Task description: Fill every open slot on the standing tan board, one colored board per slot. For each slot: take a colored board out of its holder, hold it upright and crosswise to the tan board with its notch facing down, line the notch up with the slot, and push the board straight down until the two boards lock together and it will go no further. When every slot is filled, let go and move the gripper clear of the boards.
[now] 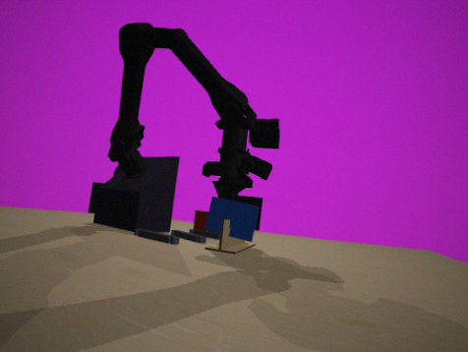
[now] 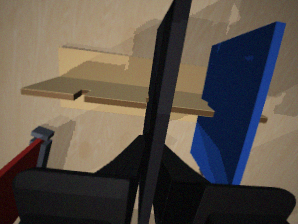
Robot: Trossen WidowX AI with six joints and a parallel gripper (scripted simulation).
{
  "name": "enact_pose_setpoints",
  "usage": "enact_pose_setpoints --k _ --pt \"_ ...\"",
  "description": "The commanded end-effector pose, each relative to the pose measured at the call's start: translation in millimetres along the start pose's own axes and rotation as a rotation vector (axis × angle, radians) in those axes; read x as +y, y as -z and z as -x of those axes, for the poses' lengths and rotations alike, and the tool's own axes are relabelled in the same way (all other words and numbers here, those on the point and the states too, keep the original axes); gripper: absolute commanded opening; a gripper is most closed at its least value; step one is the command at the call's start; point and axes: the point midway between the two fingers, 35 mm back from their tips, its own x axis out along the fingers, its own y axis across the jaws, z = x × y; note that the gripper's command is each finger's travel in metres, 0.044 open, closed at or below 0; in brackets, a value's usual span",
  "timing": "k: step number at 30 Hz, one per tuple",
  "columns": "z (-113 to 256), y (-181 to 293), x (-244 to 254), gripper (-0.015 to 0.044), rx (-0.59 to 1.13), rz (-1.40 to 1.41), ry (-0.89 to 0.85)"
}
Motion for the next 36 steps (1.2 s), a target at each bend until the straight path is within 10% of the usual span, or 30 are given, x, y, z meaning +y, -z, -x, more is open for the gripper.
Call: enact_pose_setpoints --k 1,36 --pt "-3.1 1.7 0.1 0.0 0.005 0.003 0.0" --pt "-1.7 3.0 -0.6 0.0 0.005 0.017 0.0"
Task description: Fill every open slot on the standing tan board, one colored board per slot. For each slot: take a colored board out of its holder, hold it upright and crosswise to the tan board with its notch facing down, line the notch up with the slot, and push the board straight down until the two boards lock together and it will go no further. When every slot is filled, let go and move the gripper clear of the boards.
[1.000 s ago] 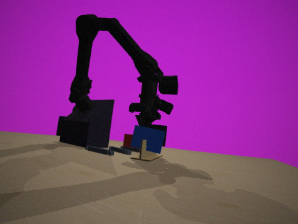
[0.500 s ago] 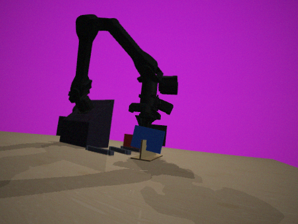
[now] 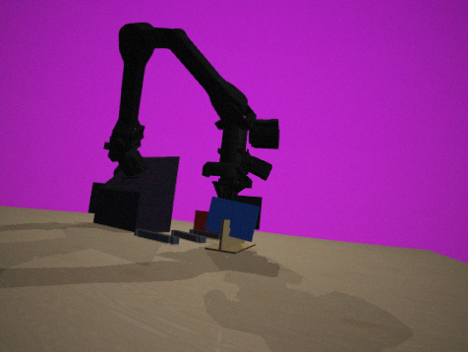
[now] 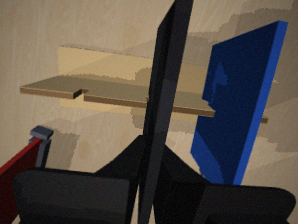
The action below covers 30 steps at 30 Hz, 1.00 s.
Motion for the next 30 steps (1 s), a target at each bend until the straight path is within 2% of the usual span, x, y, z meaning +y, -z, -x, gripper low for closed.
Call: enact_pose_setpoints --k 1,30 --pt "-1.3 2.4 -0.1 0.0 0.007 0.014 0.0" --pt "-2.6 2.4 -0.4 0.0 0.007 -0.002 0.0"
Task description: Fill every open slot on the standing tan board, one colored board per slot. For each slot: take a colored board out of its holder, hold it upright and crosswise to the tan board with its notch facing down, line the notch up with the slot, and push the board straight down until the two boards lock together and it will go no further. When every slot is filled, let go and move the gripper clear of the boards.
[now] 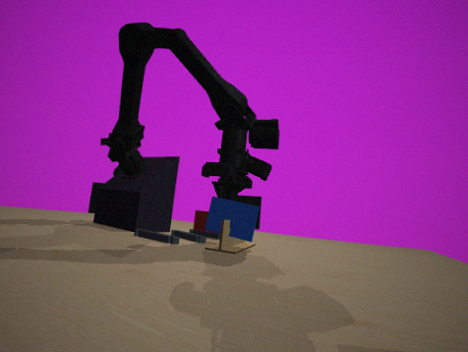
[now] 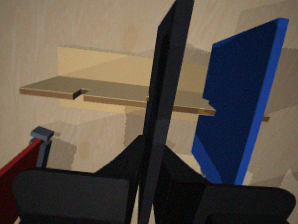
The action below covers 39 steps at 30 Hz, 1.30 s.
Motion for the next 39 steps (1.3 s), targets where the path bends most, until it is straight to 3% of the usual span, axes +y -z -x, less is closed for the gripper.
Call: enact_pose_setpoints --k 1,39 --pt "-1.6 2.2 -0.9 0.0 0.006 0.012 -0.001" --pt "-1.8 2.2 -0.3 0.0 0.006 -0.008 -0.001"
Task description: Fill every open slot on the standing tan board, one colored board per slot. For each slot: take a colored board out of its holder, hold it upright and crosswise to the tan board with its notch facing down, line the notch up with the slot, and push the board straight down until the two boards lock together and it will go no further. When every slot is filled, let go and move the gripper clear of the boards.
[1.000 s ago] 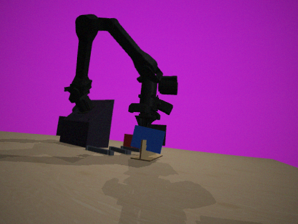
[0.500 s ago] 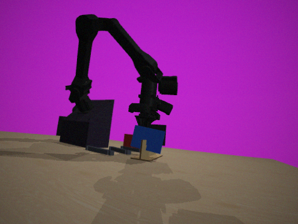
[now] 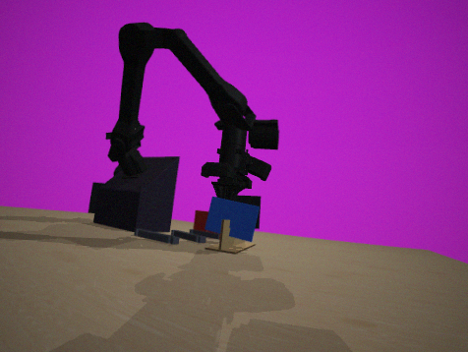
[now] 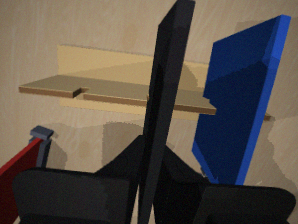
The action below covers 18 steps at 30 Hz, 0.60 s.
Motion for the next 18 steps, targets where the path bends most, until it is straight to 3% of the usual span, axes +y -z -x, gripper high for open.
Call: enact_pose_setpoints --k 1,18 --pt "-1.5 0.9 -0.5 0.0 0.005 -0.007 -0.001" --pt "-0.5 2.1 -1.1 0.0 0.005 0.019 -0.001"
